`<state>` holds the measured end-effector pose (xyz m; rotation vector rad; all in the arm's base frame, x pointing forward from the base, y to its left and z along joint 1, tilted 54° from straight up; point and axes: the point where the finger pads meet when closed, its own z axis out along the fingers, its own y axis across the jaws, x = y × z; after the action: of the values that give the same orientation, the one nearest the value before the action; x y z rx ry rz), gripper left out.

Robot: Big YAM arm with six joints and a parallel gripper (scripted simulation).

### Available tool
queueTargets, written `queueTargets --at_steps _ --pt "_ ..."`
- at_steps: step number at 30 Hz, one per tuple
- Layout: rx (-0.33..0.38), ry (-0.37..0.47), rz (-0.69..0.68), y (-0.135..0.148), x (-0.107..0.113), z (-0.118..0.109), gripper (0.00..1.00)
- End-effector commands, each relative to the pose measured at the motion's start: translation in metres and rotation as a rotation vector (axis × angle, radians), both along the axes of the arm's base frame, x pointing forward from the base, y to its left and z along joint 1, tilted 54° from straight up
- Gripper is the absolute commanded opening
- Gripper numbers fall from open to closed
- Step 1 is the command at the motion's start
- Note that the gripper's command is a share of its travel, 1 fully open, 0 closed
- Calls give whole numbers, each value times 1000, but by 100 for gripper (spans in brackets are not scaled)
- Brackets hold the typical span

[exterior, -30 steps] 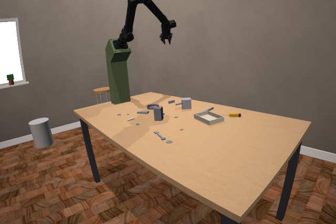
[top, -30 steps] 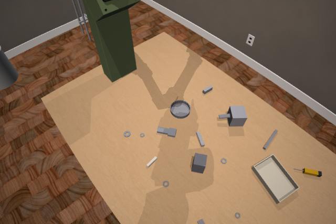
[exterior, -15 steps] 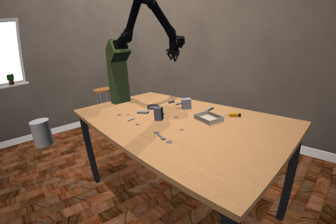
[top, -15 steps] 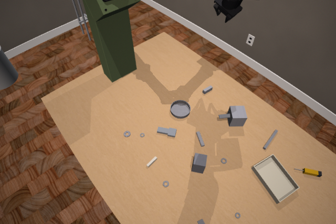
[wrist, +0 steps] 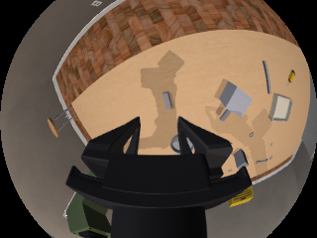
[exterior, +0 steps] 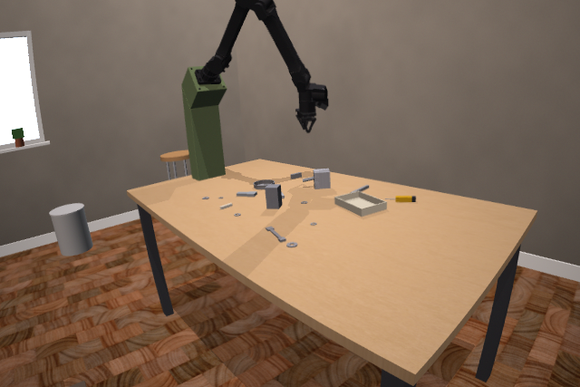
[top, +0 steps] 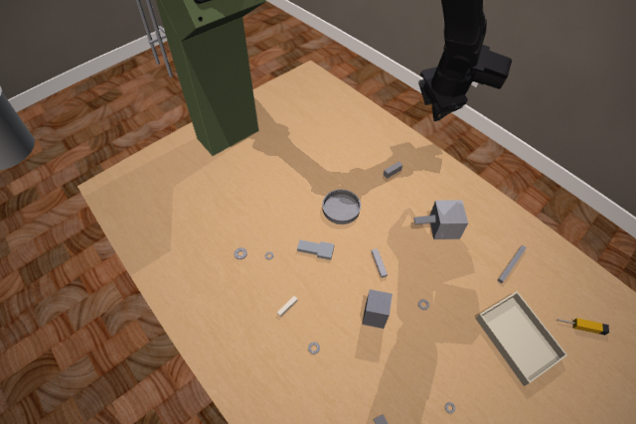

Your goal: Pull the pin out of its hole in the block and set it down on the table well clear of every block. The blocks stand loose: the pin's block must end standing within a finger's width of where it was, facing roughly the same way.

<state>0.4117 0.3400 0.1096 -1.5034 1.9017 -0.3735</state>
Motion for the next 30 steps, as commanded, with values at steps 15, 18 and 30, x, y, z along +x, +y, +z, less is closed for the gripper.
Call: queueTargets --at_steps 15,18,30 --pt "142 -133 -278 -87 128 40 47" --pt "151 -149 -302 -98 138 44 47" --pt "165 -166 -321 -111 152 49 47"
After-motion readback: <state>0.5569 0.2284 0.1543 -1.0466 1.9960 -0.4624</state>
